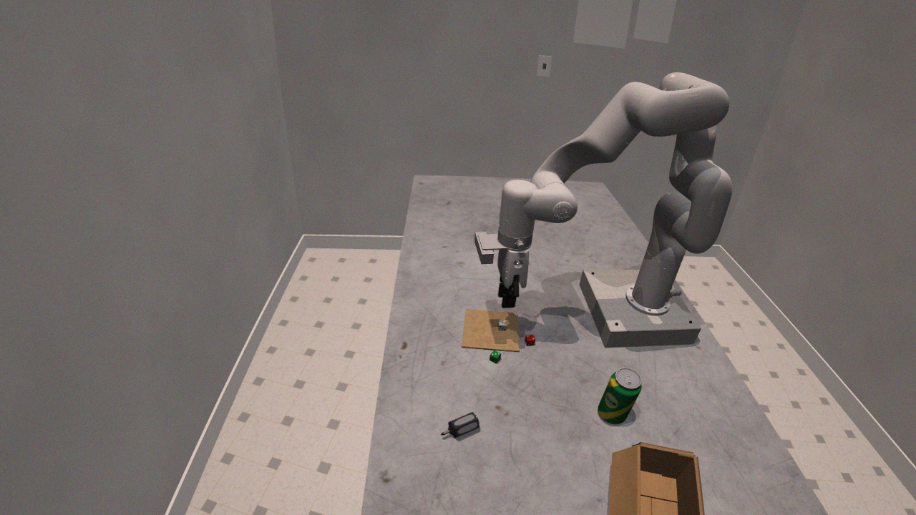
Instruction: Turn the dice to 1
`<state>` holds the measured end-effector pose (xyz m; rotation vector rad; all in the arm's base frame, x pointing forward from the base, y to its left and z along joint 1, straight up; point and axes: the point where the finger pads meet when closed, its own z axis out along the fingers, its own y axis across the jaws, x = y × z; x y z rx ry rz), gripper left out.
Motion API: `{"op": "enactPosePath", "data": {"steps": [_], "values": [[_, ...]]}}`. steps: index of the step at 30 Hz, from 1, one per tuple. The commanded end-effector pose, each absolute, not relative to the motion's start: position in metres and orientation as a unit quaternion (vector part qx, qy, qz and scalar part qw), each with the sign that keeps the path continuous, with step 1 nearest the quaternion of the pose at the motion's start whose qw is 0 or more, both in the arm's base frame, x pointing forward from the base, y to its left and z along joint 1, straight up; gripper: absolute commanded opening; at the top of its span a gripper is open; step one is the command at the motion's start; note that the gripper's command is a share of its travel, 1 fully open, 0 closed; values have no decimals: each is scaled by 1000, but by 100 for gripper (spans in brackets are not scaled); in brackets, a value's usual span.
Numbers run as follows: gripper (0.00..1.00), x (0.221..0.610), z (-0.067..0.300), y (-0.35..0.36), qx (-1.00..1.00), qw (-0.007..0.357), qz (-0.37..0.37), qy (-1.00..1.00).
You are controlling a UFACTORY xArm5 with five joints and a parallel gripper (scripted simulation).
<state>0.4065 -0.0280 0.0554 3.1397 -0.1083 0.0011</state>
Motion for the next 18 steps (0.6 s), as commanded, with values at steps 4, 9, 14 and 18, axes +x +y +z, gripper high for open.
{"op": "enactPosePath", "data": {"steps": [4,9,14,18], "values": [[100,407,60,-28,999,0,1,-34],[100,407,60,-28,999,0,1,-34],[100,407,60,-28,999,0,1,-34],[100,407,60,-28,999,0,1,-34]]}}
